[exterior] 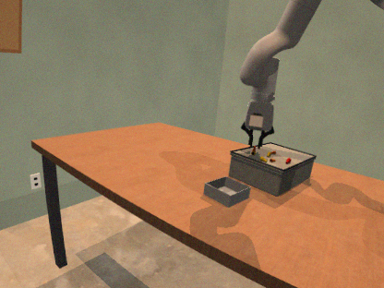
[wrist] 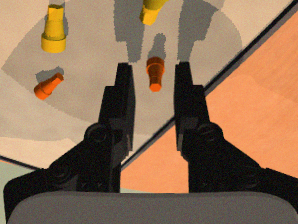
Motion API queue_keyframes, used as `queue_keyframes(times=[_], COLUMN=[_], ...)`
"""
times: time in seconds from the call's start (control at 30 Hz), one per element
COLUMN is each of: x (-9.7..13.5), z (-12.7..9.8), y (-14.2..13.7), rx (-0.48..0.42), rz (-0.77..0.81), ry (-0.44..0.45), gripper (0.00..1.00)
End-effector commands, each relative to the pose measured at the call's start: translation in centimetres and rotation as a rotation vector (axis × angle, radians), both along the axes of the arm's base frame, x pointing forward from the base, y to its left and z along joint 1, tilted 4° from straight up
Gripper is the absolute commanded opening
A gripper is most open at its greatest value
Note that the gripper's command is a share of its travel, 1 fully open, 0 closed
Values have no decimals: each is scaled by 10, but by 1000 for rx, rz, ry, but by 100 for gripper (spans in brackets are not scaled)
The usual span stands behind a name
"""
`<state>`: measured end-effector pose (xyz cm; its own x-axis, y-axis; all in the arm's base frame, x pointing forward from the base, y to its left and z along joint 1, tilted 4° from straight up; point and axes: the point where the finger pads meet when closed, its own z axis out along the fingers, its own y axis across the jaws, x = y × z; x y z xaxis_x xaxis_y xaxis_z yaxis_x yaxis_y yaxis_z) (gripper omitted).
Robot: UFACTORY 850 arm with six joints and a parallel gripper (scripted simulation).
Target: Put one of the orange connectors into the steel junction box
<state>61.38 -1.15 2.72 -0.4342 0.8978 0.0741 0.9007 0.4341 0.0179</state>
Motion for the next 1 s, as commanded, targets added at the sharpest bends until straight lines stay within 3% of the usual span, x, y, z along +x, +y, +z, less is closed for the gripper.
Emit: queue_keyframes(times=[0.0,0.97], x=[1,1], z=[1,-17], y=[0,1], rx=[0,0], rz=[0,0], ry=[-2,-2], gripper=[26,26])
